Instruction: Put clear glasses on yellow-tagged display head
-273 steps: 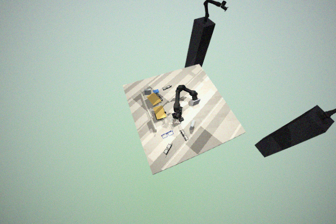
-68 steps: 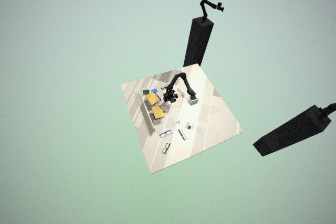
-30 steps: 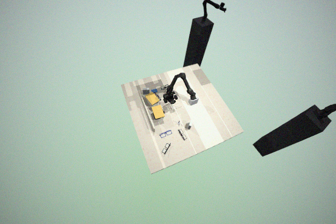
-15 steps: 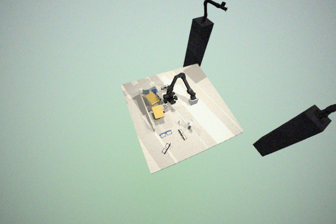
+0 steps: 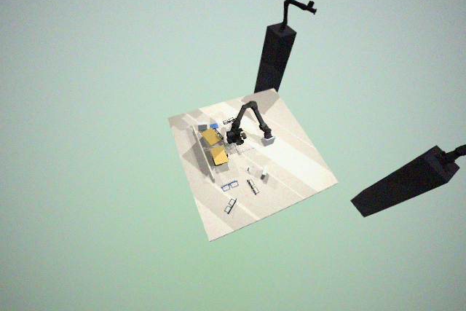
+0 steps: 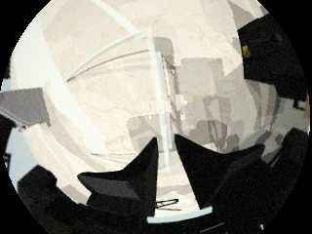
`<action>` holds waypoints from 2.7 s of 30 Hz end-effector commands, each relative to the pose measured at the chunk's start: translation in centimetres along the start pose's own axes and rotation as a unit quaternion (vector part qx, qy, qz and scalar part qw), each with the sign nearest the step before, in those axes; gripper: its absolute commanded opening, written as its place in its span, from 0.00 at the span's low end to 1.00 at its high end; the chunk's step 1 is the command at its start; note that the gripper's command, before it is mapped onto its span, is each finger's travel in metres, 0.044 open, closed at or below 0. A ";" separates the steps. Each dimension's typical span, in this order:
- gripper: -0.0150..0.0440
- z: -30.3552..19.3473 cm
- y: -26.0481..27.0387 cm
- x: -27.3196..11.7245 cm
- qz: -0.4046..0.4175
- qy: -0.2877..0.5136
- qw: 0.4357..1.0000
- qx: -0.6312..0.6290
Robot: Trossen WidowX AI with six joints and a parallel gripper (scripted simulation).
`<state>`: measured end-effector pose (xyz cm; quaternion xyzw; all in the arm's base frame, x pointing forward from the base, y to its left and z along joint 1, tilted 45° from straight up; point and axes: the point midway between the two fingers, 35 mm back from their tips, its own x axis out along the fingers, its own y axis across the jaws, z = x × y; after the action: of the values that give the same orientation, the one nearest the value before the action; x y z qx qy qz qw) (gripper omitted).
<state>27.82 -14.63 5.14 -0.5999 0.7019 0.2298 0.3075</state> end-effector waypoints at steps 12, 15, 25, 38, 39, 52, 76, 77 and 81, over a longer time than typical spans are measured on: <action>0.44 0.0 0.8 -0.5 0.001 0.001 1.000 -0.001; 0.44 0.0 1.0 -0.7 0.001 0.001 1.000 -0.002; 0.44 0.1 0.8 -2.7 0.001 0.000 1.000 -0.003; 0.59 0.1 0.2 -5.2 -0.003 0.001 1.000 -0.004; 0.59 0.1 0.2 -5.2 -0.003 0.001 1.000 -0.004; 0.49 0.0 1.0 -5.6 0.002 0.001 1.000 0.008; 0.49 0.0 0.8 -2.4 0.001 0.000 1.000 0.008; 0.49 0.0 0.9 -2.2 0.001 0.000 1.000 0.008; 0.49 0.0 0.9 -1.6 0.001 0.000 1.000 0.008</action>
<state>27.32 -13.04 6.67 -0.5961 0.7037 0.2219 0.3166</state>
